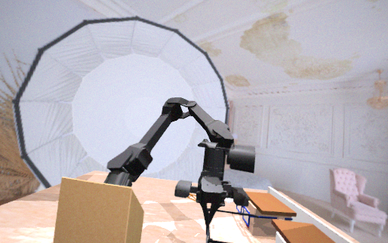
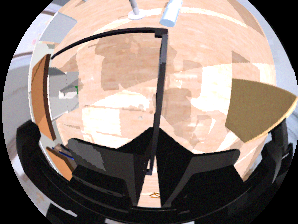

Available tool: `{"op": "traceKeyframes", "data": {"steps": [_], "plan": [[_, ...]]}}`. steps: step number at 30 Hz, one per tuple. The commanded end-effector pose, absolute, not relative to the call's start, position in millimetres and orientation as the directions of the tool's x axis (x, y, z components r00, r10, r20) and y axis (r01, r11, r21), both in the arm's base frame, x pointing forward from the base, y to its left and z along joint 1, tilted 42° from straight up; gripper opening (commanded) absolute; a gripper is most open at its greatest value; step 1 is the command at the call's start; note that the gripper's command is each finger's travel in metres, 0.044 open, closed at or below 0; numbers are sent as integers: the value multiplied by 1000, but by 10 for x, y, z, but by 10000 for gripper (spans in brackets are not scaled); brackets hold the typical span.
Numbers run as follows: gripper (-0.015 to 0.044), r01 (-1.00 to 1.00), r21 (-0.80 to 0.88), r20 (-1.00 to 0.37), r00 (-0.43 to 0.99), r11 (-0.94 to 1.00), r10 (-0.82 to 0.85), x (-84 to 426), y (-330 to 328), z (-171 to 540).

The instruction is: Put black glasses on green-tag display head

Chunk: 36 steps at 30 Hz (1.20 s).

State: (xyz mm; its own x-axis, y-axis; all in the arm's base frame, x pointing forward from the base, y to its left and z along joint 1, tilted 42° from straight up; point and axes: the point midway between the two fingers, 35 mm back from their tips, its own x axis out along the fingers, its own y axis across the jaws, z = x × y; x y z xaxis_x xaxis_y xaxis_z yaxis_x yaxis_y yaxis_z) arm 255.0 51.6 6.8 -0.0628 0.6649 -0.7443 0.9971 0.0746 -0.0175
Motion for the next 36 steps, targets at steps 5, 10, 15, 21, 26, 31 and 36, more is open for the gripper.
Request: {"op": "traceKeyframes", "data": {"steps": [5,10,15,21,26,31,36], "plan": [[0,997,-24,-741,-64,69,668,2539,570,-15],[0,997,-24,-741,-64,69,668,2536,601,-58],[0,997,-24,-741,-64,69,668,2533,628,-101],[0,997,-24,-741,-64,69,668,2531,656,-153],[0,997,-24,-741,-64,69,668,2532,661,-164],[0,997,-24,-741,-64,69,668,2578,664,-166],[0,997,-23,-741,-64,69,668,2653,670,-169]]}}
